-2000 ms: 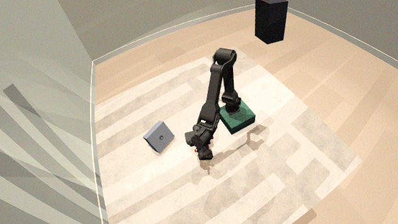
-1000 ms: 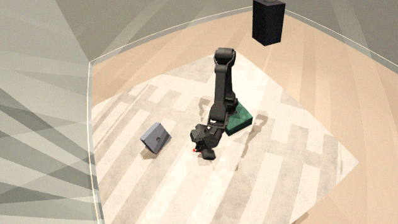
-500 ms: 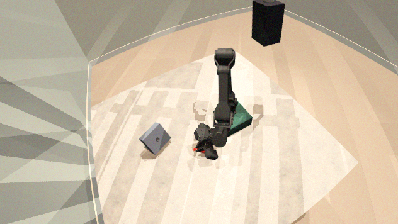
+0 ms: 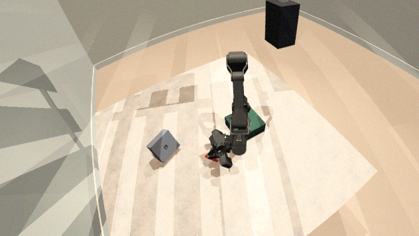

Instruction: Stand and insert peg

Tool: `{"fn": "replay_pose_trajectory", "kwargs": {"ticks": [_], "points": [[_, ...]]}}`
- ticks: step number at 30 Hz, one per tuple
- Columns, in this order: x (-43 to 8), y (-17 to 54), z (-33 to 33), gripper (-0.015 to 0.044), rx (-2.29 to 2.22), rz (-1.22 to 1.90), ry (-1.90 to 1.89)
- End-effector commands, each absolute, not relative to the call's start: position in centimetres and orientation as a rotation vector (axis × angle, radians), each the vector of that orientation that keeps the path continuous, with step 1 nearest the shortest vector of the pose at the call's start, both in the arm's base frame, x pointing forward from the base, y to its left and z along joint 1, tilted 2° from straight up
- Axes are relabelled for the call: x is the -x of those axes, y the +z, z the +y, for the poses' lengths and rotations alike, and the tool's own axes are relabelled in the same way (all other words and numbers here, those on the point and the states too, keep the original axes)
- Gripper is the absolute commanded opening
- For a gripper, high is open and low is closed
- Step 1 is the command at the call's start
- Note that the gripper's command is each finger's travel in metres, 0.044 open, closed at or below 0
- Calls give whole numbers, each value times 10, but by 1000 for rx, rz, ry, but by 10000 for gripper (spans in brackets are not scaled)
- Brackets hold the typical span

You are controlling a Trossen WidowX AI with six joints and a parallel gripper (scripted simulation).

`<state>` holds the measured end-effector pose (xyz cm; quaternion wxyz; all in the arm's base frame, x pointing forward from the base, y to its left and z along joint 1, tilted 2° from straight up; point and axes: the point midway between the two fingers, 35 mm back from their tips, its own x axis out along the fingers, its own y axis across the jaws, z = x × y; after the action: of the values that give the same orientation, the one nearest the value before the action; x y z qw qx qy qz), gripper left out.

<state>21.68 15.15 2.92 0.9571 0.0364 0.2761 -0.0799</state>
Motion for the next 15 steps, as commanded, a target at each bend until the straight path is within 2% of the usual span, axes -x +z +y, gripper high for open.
{"fn": "replay_pose_trajectory", "kwargs": {"ticks": [1,15], "points": [[-213,27,151,49,-63,533,-165],[-204,26,152,49,-52,413,-168]]}}
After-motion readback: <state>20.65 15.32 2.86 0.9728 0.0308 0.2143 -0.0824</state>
